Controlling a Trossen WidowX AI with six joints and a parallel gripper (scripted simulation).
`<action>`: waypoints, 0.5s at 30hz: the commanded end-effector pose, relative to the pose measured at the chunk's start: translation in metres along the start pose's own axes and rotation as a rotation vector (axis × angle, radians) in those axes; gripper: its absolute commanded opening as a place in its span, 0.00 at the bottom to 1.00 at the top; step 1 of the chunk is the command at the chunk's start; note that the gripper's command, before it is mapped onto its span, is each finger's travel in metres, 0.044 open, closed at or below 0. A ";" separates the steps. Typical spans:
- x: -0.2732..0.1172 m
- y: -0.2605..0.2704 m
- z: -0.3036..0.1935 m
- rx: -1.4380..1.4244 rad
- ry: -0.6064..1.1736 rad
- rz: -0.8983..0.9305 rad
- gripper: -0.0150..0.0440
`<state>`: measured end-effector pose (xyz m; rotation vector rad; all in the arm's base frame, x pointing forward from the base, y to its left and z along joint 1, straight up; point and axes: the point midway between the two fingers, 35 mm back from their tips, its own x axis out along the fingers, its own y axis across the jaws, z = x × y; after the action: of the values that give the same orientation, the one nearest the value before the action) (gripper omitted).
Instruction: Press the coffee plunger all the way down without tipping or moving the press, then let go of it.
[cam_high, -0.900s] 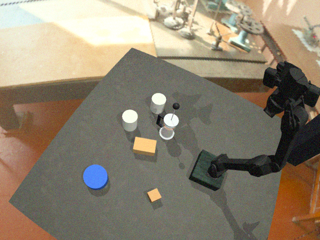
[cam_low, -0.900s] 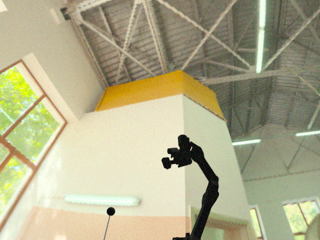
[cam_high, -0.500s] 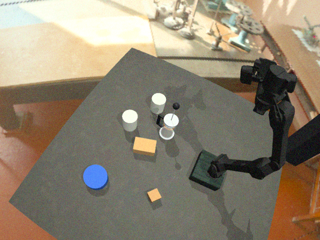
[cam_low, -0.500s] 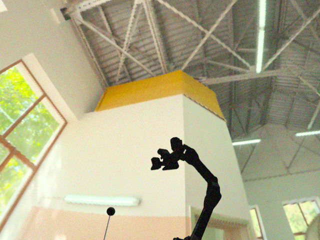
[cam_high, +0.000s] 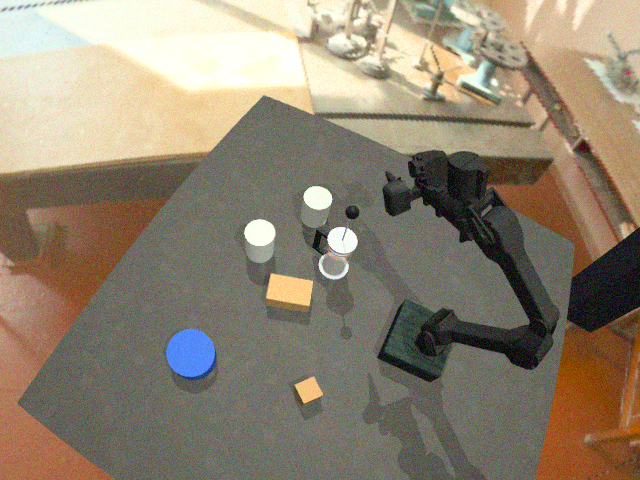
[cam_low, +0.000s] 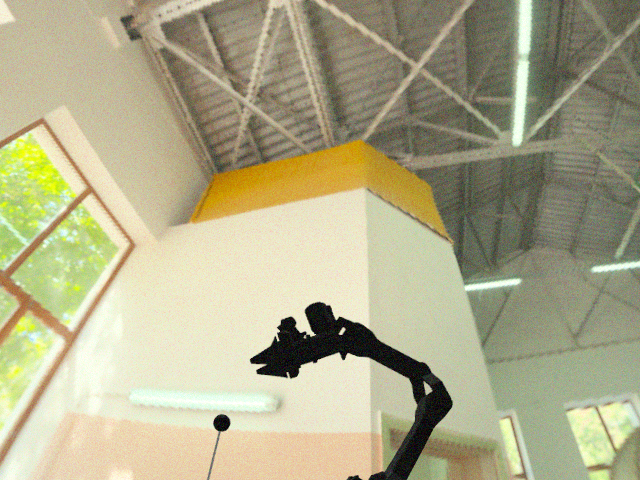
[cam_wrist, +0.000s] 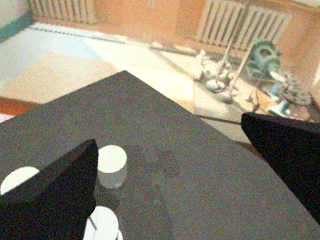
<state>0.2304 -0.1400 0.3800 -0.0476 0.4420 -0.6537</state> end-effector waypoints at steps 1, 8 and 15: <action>0.014 0.057 -0.045 0.023 0.054 0.277 1.00; 0.023 0.078 -0.070 0.027 0.074 0.360 1.00; 0.043 0.084 -0.111 0.030 0.074 0.353 1.00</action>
<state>0.2641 -0.0894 0.2701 0.0713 0.4971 -0.3213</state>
